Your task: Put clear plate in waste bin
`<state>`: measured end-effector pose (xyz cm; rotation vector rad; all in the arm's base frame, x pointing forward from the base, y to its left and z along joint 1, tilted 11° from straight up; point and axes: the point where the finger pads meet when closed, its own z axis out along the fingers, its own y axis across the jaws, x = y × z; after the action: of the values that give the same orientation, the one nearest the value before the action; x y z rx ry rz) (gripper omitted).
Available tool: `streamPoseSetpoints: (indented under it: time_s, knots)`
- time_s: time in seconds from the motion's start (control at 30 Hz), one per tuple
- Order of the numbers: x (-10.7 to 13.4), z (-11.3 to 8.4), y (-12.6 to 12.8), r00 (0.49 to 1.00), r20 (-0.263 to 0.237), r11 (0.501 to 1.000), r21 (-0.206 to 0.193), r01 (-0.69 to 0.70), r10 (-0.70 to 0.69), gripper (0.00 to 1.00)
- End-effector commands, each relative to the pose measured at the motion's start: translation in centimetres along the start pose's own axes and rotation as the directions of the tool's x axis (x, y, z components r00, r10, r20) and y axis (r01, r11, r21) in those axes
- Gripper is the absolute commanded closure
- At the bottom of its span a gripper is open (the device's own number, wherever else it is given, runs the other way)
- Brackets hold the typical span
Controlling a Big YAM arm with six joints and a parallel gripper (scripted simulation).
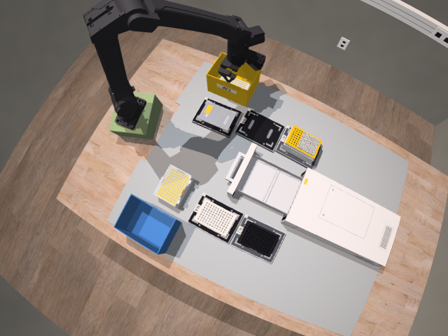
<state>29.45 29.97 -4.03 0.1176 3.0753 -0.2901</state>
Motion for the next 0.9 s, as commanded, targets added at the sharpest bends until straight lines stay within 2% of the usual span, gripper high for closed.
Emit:
streamPoseSetpoints:
  time_s: [0.0, 0.03, 0.13, 0.87]
  knots:
    - [-0.9, -1.0, 1.0, 1.0, 0.02, 1.0, -0.028, -0.001, 0.002, 0.0]
    - [-1.4, -1.9, 1.0, 0.999, 0.033, 0.999, -0.045, 0.003, -0.001, 0.0]
    - [-1.7, -3.1, 1.7, 0.999, 0.04, 0.999, -0.053, 0.004, -0.002, 0.0]
    - [-1.2, -5.7, 2.0, 0.999, 0.04, 0.998, -0.057, -0.004, 0.006, 0.0]
